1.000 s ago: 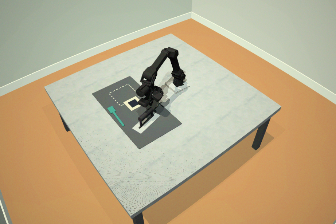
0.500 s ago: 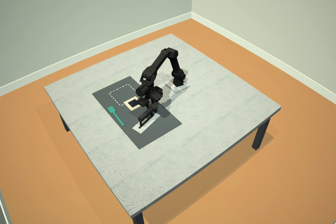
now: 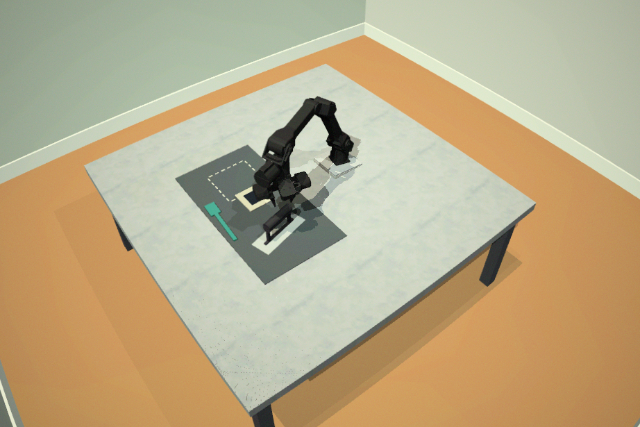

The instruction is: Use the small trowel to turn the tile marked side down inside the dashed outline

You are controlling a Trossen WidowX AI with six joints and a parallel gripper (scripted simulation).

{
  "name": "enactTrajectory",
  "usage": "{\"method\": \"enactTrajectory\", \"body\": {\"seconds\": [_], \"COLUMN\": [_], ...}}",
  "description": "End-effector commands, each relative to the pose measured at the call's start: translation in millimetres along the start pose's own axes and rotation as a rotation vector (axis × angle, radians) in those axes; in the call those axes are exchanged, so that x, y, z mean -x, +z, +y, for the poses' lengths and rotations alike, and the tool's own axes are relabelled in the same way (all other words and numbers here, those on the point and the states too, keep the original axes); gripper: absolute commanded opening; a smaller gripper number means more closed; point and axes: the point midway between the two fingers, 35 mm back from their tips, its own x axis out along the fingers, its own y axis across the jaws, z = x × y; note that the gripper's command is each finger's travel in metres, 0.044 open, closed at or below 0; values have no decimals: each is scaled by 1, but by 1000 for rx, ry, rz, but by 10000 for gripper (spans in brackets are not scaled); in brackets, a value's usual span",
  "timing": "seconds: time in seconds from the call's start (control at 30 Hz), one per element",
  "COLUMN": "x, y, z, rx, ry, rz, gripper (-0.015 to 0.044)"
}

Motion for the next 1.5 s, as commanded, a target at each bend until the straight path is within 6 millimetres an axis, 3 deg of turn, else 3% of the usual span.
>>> {"method": "enactTrajectory", "body": {"seconds": [0.0, 0.77, 1.1, 1.47], "x": [-1, 8, 7, -11], "y": [5, 26, 27, 28], "z": [-5, -26, -27, -28], "rx": [-161, -947, -971, -995], "ry": [8, 7, 7, 7], "rz": [3, 4, 4, 4], "gripper": [270, 270, 270, 270]}}
